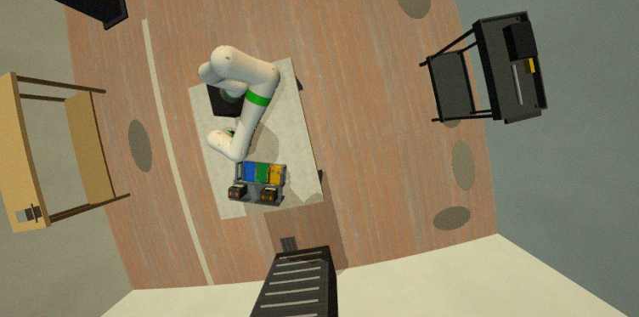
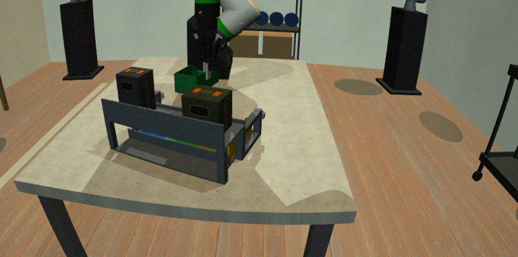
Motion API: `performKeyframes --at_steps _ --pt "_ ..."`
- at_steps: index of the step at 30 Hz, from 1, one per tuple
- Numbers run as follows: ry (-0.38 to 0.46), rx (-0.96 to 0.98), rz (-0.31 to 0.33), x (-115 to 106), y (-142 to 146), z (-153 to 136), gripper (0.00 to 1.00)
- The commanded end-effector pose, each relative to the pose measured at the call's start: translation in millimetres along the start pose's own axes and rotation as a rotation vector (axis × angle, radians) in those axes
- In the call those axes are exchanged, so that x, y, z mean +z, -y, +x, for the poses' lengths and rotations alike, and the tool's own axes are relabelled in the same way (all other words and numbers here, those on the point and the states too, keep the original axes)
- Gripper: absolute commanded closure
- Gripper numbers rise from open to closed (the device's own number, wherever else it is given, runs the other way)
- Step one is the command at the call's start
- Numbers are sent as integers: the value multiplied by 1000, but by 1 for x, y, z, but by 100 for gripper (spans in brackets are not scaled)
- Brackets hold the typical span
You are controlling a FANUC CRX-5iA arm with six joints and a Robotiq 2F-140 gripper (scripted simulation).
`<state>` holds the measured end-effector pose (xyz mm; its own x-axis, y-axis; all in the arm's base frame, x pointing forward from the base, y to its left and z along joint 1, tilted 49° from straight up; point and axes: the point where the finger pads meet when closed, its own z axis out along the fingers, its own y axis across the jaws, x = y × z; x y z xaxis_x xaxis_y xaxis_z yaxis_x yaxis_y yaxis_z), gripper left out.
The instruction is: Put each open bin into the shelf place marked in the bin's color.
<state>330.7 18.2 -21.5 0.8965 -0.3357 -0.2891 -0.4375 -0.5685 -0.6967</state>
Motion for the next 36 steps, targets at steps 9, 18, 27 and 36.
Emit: performKeyframes --at_steps 9,18,27,36 --pt "0 -4 0 0 14 7 100" --pt "0 -10 0 1 31 15 100" --pt "0 -18 0 1 56 26 100" --pt "0 -27 0 2 84 40 100"
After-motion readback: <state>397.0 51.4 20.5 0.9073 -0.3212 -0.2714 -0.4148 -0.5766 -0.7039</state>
